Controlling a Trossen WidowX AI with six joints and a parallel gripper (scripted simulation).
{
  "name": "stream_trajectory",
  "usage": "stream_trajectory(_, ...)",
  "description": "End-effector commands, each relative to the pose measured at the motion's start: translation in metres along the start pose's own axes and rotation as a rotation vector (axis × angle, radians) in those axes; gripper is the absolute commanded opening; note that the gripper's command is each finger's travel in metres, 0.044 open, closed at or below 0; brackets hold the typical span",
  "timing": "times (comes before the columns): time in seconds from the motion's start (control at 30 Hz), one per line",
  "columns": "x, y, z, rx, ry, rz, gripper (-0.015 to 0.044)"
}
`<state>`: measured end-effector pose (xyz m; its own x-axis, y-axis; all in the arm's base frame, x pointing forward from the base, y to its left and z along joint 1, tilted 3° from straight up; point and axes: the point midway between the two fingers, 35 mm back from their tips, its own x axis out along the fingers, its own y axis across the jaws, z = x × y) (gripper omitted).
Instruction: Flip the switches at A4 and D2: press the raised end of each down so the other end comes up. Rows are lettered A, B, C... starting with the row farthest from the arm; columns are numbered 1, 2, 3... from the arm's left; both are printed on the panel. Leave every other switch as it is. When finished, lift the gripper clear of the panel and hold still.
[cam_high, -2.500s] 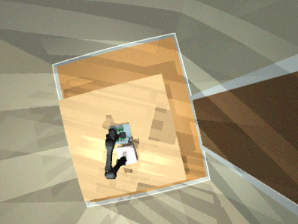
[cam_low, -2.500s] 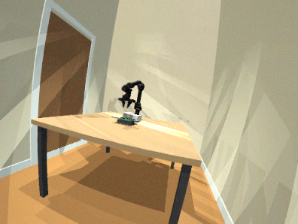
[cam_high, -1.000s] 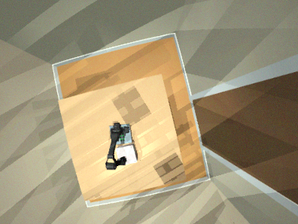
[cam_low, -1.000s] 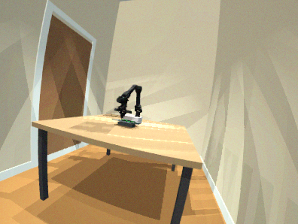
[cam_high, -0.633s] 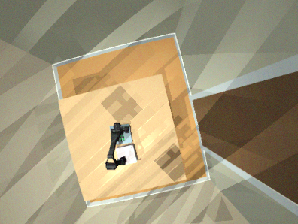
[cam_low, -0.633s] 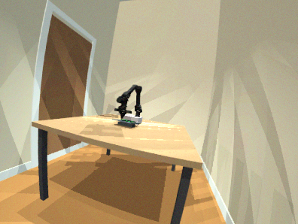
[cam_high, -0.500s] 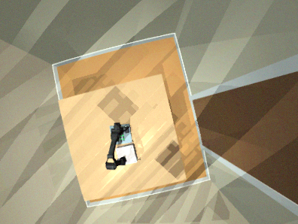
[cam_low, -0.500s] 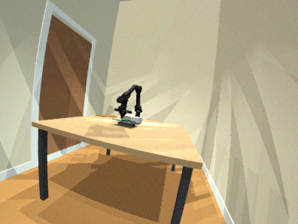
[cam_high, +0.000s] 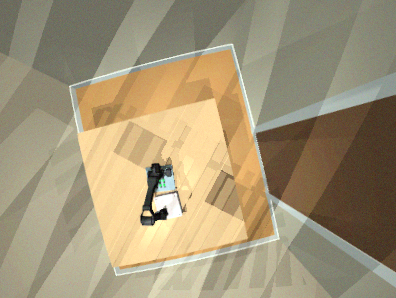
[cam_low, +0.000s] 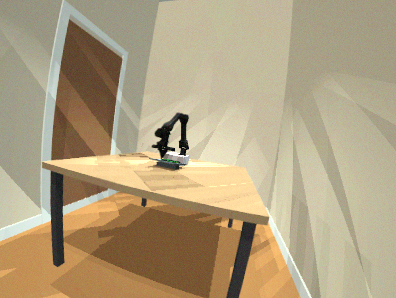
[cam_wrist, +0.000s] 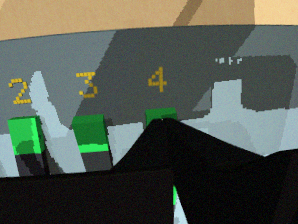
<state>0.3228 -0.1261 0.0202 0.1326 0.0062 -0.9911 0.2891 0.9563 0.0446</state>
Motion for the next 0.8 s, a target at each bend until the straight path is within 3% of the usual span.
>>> stream_trajectory(0.0,0.001,0.000,0.000,0.003,0.001,-0.001,0.0000)
stream_trajectory(0.6,0.004,0.000,0.000,0.003,0.001,-0.001,0.0000)
stream_trajectory(0.77,-0.058,0.000,-0.002,0.002,-0.023,-0.001,0.0000)
